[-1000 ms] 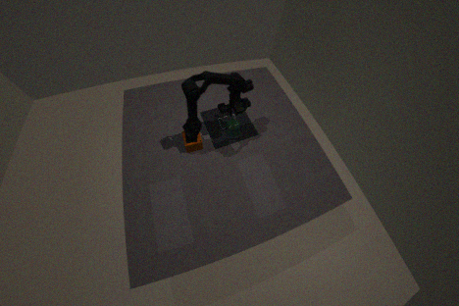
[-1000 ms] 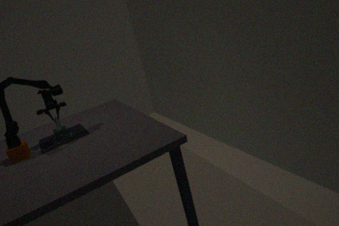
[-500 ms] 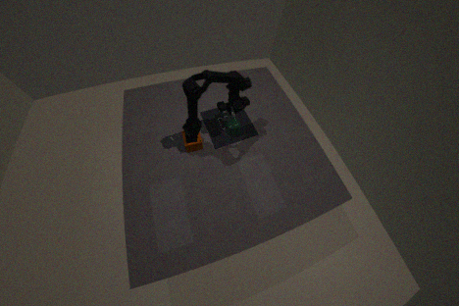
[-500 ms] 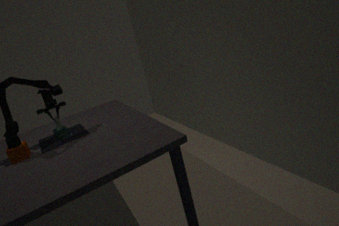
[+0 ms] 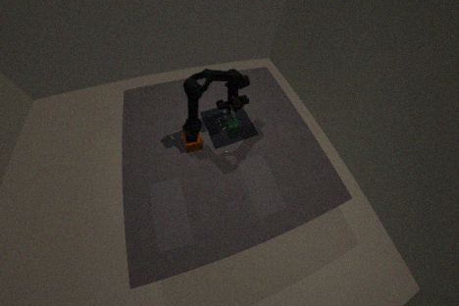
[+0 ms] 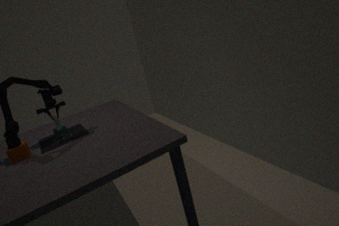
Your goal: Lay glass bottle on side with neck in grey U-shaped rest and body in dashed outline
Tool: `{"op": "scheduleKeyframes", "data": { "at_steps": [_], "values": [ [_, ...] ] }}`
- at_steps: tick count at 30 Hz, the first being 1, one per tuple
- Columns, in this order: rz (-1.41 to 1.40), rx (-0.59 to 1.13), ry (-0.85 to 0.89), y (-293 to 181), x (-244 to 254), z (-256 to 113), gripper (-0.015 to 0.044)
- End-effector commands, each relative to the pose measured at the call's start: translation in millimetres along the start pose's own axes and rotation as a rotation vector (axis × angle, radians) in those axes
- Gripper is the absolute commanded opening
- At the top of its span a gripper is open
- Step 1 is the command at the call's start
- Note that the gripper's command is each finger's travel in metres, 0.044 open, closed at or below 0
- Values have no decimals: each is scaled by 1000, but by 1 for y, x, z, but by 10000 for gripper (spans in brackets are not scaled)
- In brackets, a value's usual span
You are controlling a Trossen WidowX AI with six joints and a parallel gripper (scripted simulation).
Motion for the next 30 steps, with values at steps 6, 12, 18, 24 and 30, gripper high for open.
{"op": "scheduleKeyframes", "data": {
  "at_steps": [6,12,18,24,30],
  "values": [
    [0,0,0,-12,1,-2,118],
    [4,-15,-1,-18,1,-3,118],
    [7,-30,-2,-24,1,-3,118],
    [11,-48,-2,-30,1,-3,118],
    [14,-65,-3,-37,1,-4,118]
  ]
}}
Point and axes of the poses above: the point midway between the two fingers, 35 mm back from their tips, its own z axis out along the fingers, its own x axis across the jaws, y = z × x, the point moved 10 cm from there along -z, back along the fingers, and after that the axes turned 3 degrees about -z, right-handed, at the moved point
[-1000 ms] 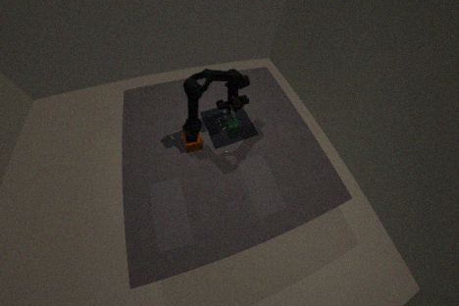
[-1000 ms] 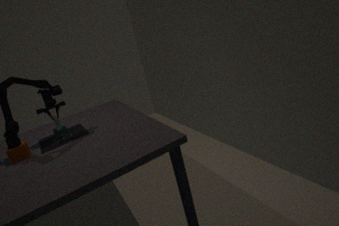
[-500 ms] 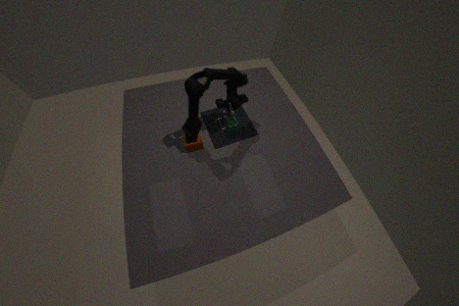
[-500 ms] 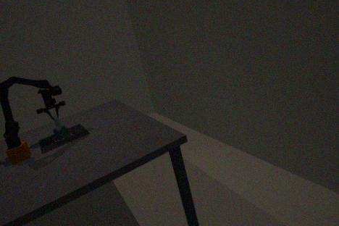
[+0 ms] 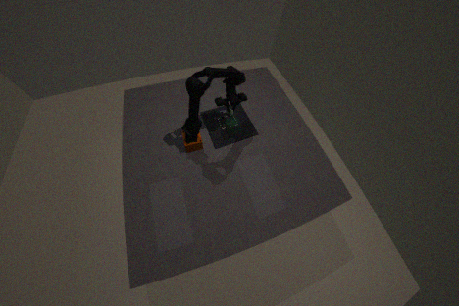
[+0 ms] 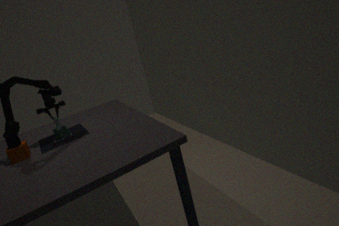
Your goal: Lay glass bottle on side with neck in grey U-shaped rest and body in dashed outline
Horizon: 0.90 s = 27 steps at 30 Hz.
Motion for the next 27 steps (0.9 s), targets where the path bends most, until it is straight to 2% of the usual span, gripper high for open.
{"op": "scheduleKeyframes", "data": {
  "at_steps": [1,27],
  "values": [
    [-2,12,0,-8,1,-2,118],
    [8,-58,1,-35,0,-2,118]
  ]
}}
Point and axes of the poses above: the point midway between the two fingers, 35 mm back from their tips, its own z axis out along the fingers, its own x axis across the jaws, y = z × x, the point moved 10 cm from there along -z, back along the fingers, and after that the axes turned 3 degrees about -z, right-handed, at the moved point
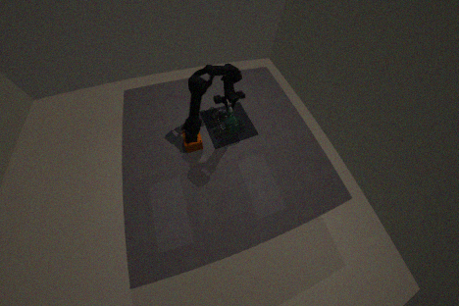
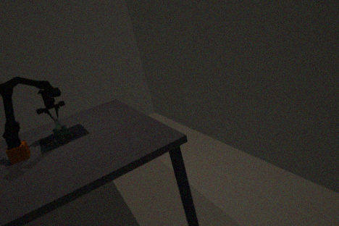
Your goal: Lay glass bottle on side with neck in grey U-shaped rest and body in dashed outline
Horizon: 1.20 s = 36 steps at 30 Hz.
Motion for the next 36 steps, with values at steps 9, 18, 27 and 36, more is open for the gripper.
{"op": "scheduleKeyframes", "data": {
  "at_steps": [9,18,27,36],
  "values": [
    [1,-9,1,-17,0,-1,118],
    [2,-30,2,-27,0,-1,118],
    [3,-47,5,-38,-1,-1,118],
    [3,-62,9,-51,-2,0,118]
  ]
}}
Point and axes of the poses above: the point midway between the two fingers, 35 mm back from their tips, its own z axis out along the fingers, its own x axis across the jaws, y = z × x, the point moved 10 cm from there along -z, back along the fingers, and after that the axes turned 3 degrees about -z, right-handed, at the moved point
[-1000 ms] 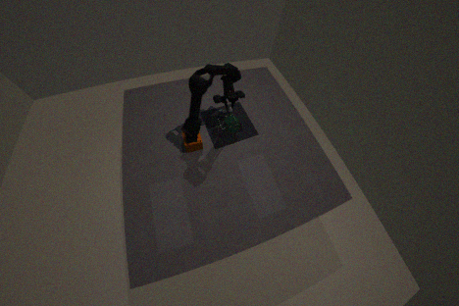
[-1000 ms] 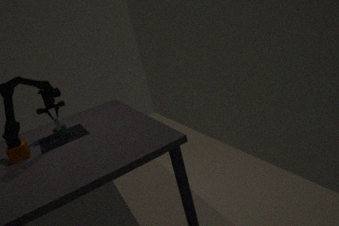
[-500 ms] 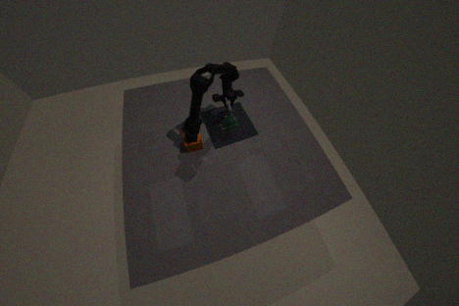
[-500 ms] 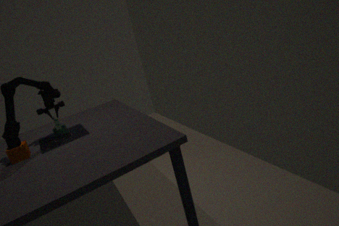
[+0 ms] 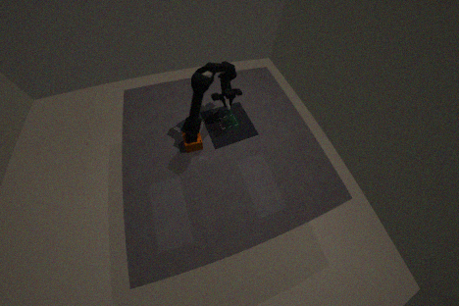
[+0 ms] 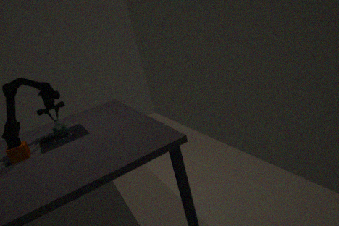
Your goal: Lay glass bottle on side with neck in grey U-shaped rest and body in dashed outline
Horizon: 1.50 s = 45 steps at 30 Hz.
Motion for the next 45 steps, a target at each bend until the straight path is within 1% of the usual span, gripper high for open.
{"op": "scheduleKeyframes", "data": {
  "at_steps": [1,45],
  "values": [
    [0,7,-2,-9,0,1,118],
    [-16,-24,24,-67,-5,14,118]
  ]
}}
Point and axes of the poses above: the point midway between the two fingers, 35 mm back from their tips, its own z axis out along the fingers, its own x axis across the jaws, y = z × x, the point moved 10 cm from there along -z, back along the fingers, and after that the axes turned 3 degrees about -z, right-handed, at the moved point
